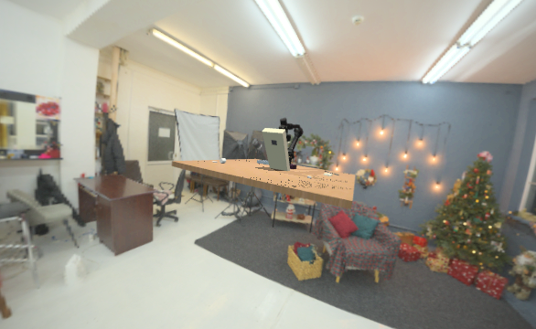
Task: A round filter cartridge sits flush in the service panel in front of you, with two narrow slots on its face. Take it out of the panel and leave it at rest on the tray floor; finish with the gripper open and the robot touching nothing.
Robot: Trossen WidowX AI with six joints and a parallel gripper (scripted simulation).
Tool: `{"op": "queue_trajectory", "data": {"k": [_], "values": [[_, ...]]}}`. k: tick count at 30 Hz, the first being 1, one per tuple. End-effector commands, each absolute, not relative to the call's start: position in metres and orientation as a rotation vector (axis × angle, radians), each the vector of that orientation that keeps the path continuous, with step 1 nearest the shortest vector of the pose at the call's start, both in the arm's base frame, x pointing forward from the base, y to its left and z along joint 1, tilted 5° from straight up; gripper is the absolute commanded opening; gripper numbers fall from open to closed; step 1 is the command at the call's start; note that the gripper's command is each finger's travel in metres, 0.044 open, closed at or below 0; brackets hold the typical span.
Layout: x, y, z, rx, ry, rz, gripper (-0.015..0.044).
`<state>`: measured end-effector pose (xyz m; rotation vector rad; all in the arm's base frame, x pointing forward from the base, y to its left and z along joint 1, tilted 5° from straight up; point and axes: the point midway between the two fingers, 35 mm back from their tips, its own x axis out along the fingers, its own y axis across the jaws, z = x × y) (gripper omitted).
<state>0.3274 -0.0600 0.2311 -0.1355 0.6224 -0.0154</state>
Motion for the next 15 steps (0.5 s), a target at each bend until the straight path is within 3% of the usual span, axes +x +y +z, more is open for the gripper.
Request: {"op": "queue_trajectory", "data": {"k": [1, 3, 15], "values": [[0.3276, -0.0603, 0.231, -0.136, 0.622, -0.017, 0.0036], [0.3276, -0.0603, 0.231, -0.136, 0.622, -0.017, 0.0], [0.3305, -0.0609, 0.23, -0.428, 0.619, 0.075, 0.0]]}}
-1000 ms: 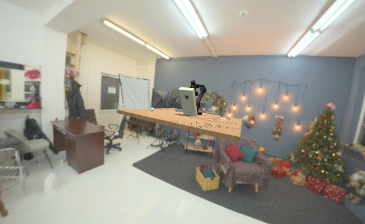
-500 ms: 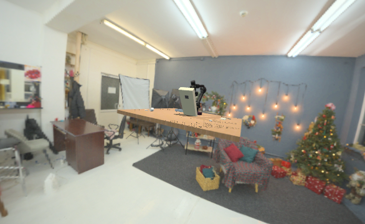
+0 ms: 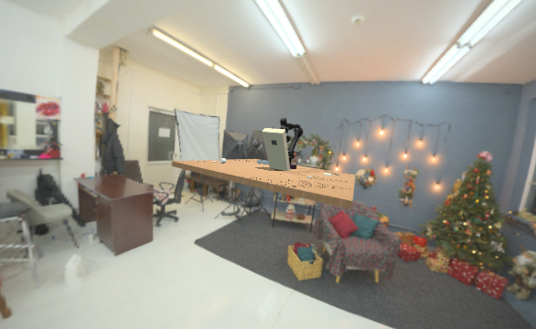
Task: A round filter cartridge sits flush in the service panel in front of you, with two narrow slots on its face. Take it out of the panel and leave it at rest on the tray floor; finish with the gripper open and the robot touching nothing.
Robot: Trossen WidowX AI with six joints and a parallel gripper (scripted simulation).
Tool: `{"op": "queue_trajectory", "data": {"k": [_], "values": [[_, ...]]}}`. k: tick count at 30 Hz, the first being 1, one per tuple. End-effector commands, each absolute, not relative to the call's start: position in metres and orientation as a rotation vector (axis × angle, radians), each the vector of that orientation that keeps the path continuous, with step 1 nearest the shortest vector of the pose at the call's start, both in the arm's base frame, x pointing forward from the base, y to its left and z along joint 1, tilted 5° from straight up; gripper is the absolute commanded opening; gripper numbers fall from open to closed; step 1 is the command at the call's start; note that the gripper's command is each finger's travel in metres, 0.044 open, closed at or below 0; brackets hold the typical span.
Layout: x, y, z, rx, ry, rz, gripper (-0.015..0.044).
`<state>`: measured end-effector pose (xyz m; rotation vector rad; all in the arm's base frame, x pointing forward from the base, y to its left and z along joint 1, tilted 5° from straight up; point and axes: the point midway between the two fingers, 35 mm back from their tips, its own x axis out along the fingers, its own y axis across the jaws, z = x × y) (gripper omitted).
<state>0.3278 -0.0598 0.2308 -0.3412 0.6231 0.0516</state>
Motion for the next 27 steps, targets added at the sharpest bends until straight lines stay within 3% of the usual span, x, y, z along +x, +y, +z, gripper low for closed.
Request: {"op": "queue_trajectory", "data": {"k": [1, 27], "values": [[0.3306, -0.061, 0.2299, -0.461, 0.619, 0.086, 0.0], [0.3314, -0.061, 0.2294, -1.331, 0.557, 0.371, 0.0]]}}
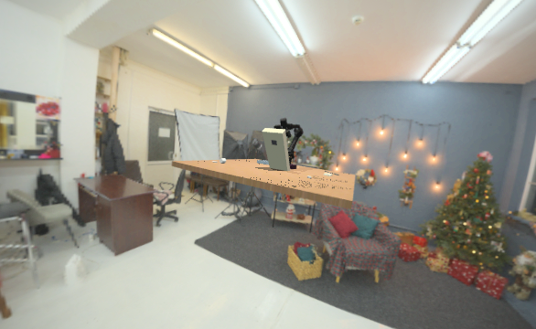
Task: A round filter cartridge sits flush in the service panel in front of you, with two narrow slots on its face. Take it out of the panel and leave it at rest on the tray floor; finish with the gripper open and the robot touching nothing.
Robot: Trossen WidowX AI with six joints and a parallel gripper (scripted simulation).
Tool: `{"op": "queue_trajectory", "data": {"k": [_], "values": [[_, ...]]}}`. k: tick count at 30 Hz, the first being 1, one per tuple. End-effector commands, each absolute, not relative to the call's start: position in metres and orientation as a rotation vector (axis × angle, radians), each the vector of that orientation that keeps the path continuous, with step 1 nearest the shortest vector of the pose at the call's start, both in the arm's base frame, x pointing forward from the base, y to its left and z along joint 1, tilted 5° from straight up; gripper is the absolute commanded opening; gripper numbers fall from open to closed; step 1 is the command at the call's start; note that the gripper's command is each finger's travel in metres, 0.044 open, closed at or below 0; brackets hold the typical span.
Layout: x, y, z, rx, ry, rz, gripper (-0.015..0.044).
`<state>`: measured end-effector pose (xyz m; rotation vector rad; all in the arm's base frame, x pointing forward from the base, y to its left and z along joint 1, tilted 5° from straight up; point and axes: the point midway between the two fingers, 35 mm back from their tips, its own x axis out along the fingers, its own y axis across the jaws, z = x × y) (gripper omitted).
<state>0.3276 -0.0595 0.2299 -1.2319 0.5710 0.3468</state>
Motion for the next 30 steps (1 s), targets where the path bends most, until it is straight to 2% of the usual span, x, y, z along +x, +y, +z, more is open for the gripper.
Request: {"op": "queue_trajectory", "data": {"k": [1, 17, 22, 30], "values": [[0.331, -0.061, 0.229, -1.364, 0.552, 0.382, 0.0], [0.332, -0.061, 0.229, -1.897, 0.462, 0.563, 0.0], [0.329, -0.061, 0.232, -1.846, 0.472, 0.546, 0.0], [0.292, -0.06, 0.259, -1.816, 0.481, 0.539, 0.0]]}}
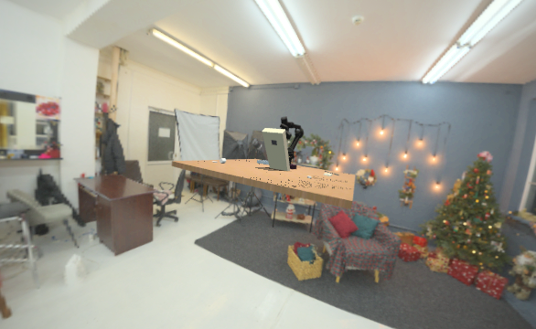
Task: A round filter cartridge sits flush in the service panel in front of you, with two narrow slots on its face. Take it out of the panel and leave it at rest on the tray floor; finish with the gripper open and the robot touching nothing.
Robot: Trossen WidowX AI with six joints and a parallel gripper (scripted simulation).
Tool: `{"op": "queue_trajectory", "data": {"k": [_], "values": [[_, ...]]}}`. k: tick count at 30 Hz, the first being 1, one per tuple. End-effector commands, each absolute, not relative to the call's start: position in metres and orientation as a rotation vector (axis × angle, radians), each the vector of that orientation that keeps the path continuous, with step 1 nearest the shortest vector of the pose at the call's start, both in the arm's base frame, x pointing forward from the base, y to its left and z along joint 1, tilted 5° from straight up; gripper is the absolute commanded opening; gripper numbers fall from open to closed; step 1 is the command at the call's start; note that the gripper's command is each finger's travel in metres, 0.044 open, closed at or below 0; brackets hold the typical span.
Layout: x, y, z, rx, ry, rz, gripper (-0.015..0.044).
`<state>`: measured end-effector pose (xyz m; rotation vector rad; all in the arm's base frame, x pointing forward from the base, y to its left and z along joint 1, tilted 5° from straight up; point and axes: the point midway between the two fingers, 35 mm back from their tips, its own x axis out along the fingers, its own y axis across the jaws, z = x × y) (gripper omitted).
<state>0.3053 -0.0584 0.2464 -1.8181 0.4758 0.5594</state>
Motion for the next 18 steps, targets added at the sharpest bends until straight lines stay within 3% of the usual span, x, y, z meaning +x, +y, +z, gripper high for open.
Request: {"op": "queue_trajectory", "data": {"k": [1, 18], "values": [[0.287, -0.059, 0.263, -1.813, 0.482, 0.538, 0.0], [0.257, -0.053, 0.252, -1.799, 0.486, 0.536, 0.0]]}}
